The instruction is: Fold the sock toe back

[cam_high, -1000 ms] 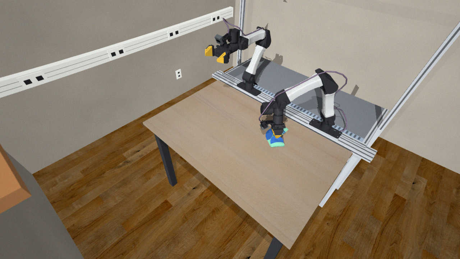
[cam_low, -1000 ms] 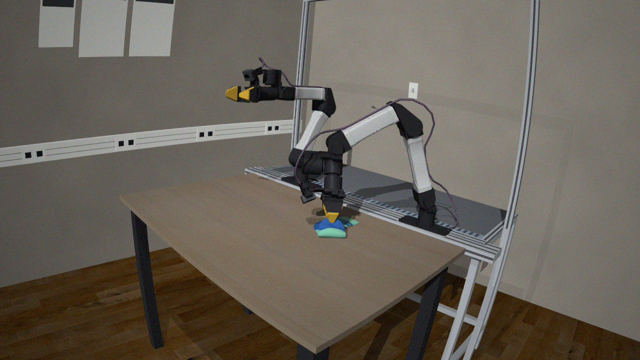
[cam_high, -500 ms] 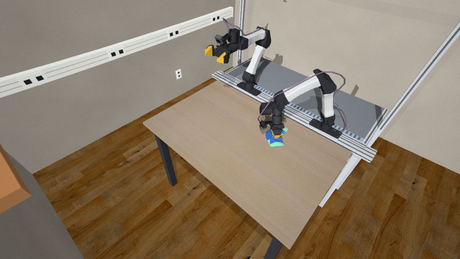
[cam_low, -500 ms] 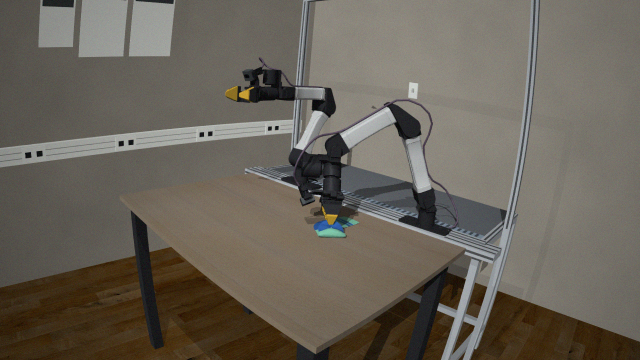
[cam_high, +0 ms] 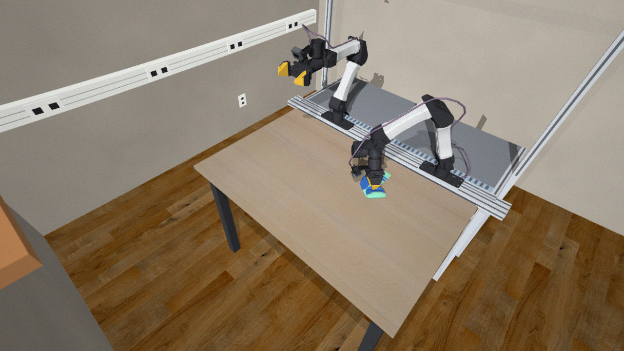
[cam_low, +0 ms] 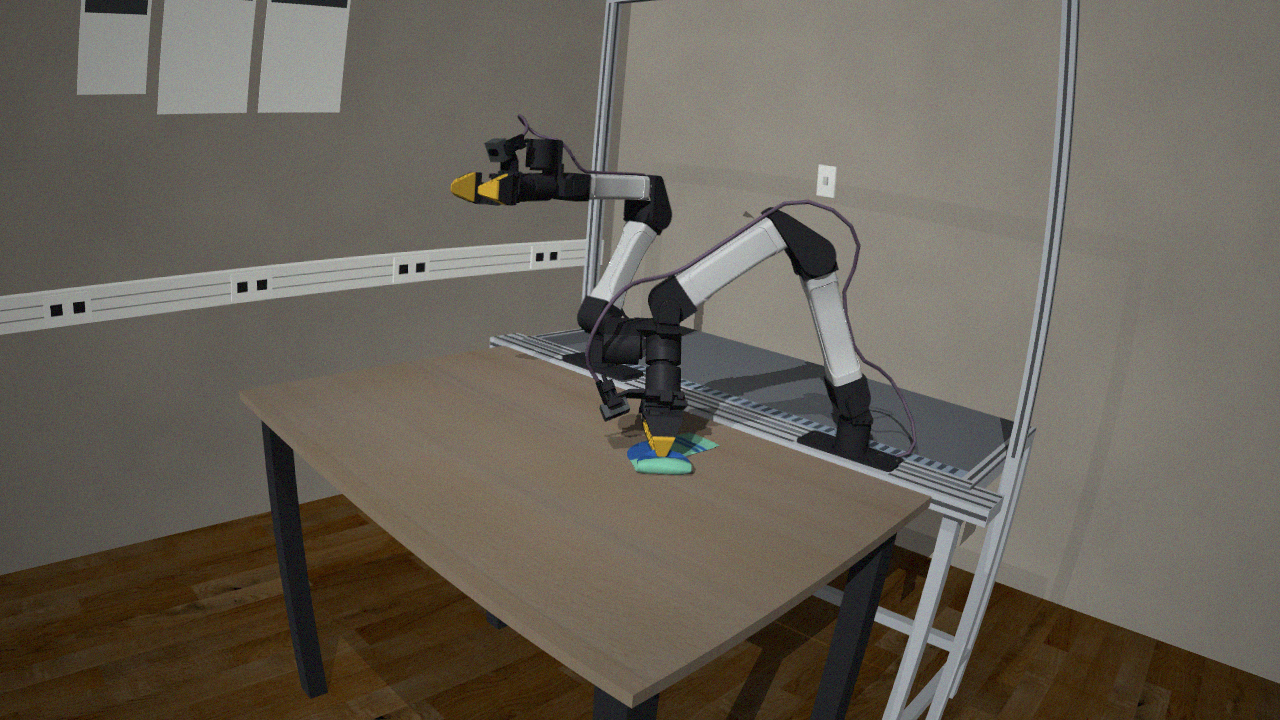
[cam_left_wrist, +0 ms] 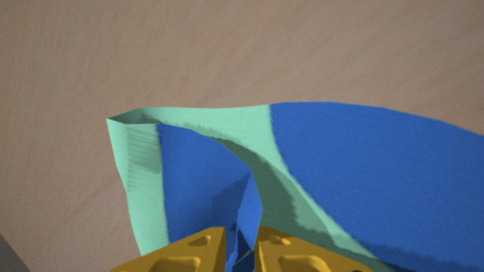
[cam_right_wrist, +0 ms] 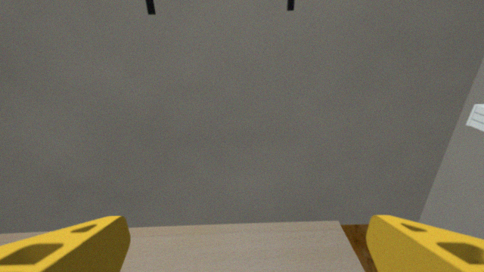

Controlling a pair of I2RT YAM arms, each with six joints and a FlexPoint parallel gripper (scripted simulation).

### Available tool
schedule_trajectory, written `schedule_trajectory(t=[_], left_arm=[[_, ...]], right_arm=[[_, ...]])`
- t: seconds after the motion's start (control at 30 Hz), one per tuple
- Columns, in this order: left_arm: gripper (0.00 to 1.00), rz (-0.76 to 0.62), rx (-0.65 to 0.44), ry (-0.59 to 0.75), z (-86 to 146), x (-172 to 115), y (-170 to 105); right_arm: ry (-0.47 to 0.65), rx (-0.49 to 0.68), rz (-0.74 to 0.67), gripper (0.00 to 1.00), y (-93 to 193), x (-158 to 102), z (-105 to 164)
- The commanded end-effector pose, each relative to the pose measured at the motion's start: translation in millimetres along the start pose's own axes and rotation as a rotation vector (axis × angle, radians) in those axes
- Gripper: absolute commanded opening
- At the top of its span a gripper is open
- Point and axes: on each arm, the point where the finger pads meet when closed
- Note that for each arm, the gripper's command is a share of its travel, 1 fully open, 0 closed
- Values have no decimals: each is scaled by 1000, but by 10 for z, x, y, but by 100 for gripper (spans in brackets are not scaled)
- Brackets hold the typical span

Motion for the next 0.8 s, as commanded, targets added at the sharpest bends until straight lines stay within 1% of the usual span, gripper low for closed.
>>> schedule_trajectory(t=[0.0, 0.3, 0.33, 0.37, 0.77], left_arm=[[39, 29, -12, -39, 79, 90, -5], [39, 25, -12, -33, 78, 74, -5], [39, 23, -9, -19, 207, 29, 34], [39, 22, -10, -22, 248, 30, 32], [39, 23, 9, -25, 583, 26, 66]], right_arm=[[-19, -1, 2, 100, -4, 72, 19], [-19, -1, 2, 100, -4, 72, 19], [-19, -1, 2, 100, -4, 72, 19], [-19, -1, 2, 100, -4, 72, 19], [-19, -1, 2, 100, -4, 72, 19]])
Point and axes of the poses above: on each arm, the point where the finger pads meet when closed, its own z axis back along the fingers, its own y axis across the jaws, x = y × z, and after that the axes turned 11 degrees about z, right-handed
